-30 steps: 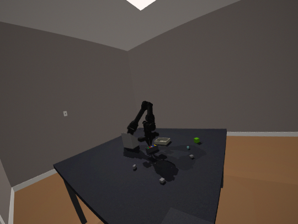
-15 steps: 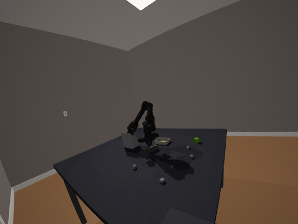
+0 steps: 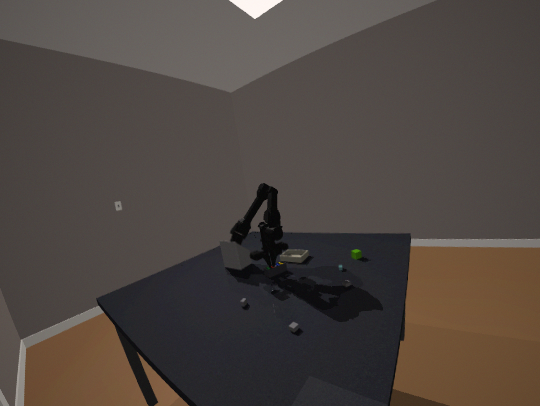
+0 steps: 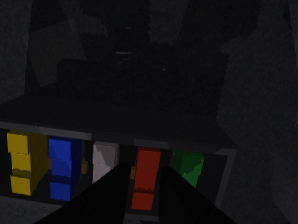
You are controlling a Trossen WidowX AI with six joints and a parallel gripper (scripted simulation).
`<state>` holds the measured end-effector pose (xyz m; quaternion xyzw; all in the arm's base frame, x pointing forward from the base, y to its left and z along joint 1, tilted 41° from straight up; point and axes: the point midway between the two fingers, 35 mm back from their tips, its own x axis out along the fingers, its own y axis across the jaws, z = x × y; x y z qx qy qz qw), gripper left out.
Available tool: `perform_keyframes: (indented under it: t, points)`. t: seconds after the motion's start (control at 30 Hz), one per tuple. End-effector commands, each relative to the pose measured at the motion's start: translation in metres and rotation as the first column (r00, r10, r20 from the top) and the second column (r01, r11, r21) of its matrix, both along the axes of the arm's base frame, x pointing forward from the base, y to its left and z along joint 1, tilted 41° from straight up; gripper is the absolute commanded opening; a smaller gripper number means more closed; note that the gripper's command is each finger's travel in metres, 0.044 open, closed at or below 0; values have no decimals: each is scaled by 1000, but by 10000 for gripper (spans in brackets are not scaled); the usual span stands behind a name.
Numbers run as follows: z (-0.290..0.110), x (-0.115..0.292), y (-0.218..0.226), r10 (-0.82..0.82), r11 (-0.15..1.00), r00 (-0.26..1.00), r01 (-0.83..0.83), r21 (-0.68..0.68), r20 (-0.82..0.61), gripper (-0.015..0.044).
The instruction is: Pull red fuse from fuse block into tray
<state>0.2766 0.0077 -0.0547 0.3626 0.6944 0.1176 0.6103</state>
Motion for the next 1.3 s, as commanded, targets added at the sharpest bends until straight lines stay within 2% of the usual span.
perform_keyframes:
  t: [0.0,0.1,0.43,1.27]
  points:
    - [-2,-2,2,-5,1000,1000,5,5,-8,65]
    - [-2,-2,2,-5,1000,1000,5,5,-8,65]
    - [-1,-1,1,0,1000,1000,0,1,-3,0]
    - [6,-1,-6,-2,1000,1000,2,1,-4,0]
